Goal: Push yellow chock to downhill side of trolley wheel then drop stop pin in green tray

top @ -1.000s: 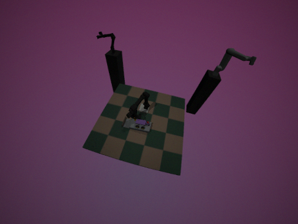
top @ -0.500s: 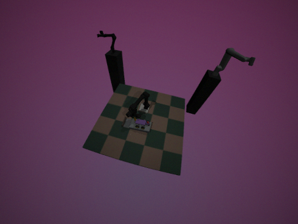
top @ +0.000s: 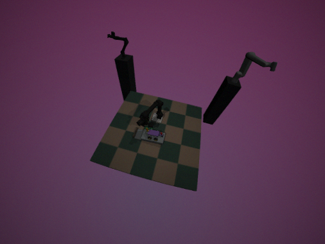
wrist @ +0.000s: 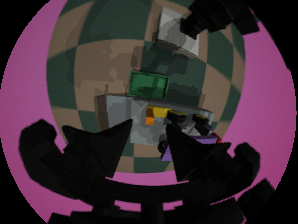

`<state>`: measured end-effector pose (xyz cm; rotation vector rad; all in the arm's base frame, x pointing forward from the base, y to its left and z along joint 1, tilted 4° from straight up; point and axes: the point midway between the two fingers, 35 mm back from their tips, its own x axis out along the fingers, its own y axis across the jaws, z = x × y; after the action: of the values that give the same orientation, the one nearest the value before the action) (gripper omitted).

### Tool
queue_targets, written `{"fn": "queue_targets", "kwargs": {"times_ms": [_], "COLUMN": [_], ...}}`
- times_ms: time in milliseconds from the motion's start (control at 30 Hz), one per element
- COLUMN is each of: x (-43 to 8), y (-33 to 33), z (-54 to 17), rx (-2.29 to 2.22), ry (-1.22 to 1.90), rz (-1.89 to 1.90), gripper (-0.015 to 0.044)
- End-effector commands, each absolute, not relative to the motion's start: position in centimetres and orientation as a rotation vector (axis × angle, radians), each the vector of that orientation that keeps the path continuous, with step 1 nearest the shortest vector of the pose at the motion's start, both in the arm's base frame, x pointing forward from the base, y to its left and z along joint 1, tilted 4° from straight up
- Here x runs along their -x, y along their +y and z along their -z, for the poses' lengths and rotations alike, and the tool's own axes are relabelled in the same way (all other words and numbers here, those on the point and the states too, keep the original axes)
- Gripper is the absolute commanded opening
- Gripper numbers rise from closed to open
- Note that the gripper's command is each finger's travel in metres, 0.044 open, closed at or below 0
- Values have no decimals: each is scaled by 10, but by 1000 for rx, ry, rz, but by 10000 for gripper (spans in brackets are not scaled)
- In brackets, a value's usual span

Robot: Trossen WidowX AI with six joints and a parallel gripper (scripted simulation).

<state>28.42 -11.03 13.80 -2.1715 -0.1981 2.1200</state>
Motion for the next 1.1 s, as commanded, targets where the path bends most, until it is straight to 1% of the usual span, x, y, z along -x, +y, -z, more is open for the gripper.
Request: {"fn": "queue_targets", "kwargs": {"times_ms": [0,67,200,300,467,633,767,933,967,1067], "x": [-286,-293,-307,-310,-318,-321,-320,-316,-315,-315], "y": [-110,-110,-87,-74,-38,-1,29,65,68,69], "z": [-140,-149,-165,-168,-176,-185,-192,-201,-202,-202], "rx": [2201,2295,2441,2489,2596,2653,2652,2586,2575,2571], "ry": [-201,-208,-307,-460,-946,-1481,-1932,-2484,-2539,-2558], "rz": [-2118,-2107,-2089,-2112,-2138,-2084,-1969,-1733,-1703,-1693], "gripper": [242,190,190,190,190,190,190,190,190,190]}}
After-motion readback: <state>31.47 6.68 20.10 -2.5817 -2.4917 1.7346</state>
